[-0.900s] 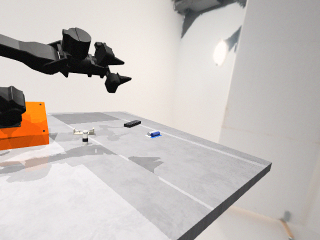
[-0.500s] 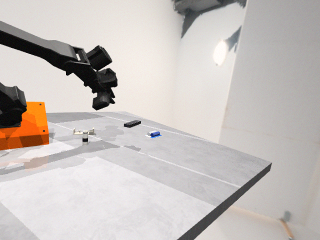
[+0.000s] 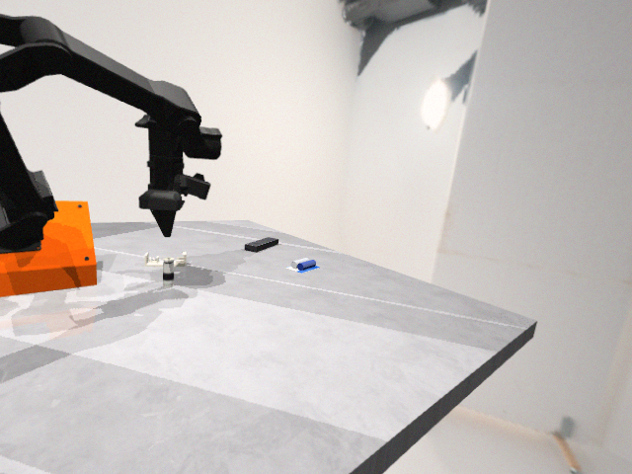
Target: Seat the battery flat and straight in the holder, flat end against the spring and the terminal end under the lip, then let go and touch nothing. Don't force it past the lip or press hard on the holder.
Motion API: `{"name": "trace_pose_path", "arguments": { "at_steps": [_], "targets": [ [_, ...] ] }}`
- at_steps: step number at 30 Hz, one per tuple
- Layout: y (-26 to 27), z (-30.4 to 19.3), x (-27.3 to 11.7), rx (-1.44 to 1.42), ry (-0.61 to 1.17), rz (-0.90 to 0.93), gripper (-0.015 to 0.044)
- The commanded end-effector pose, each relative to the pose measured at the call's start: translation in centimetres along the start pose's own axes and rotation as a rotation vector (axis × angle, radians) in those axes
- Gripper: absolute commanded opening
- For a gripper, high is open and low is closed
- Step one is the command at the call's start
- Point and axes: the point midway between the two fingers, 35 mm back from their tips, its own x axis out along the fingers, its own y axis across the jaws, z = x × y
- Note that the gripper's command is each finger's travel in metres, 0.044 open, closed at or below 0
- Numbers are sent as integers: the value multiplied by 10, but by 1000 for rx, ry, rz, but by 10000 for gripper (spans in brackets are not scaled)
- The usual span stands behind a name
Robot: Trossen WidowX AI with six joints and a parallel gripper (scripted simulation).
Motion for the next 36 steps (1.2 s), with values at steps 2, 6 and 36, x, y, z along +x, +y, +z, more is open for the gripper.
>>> {"name": "trace_pose_path", "arguments": {
  "at_steps": [2,6,36],
  "targets": [
    [-8,0,-3,-20,14,-61,0],
    [-8,1,8,-20,15,-58,0],
    [13,1,78,-18,13,-59,0]
  ]
}}
